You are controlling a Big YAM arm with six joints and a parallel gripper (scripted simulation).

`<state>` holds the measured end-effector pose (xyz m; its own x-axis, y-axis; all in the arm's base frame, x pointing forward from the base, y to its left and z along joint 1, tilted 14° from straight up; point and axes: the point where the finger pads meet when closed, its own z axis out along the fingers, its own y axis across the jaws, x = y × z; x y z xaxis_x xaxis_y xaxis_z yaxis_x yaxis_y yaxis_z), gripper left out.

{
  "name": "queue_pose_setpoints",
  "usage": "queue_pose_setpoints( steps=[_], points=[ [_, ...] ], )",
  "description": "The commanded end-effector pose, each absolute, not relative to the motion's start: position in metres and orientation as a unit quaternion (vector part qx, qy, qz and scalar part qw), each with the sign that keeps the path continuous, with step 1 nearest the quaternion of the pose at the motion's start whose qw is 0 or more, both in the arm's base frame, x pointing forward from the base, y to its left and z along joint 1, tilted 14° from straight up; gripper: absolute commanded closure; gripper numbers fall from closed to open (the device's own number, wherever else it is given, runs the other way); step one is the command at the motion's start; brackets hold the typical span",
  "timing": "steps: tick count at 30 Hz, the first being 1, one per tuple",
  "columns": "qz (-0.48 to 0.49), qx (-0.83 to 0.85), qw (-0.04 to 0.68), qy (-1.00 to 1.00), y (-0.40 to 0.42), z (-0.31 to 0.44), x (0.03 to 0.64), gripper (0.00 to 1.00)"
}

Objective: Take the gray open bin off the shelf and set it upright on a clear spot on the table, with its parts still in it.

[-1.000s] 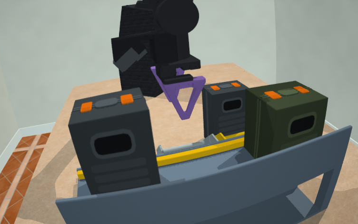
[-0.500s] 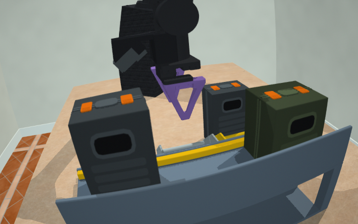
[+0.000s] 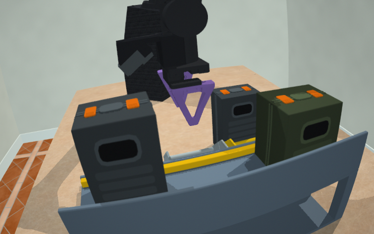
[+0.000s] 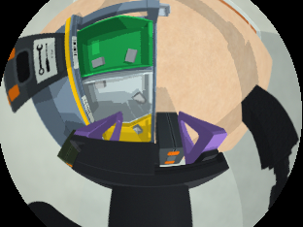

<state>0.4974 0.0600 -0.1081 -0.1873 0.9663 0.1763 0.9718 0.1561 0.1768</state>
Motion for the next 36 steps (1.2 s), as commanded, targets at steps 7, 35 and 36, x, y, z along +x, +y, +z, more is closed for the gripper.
queue_pose_setpoints(
  steps=[7,35,36],
  points=[
    [-0.13,-0.638,0.005,-0.759,0.066,-0.115,0.509,0.1],
    [-0.131,-0.638,0.004,-0.759,0.076,-0.163,0.518,0.1],
    [-0.131,-0.638,0.004,-0.759,0.077,-0.164,0.518,0.1]
  ],
)
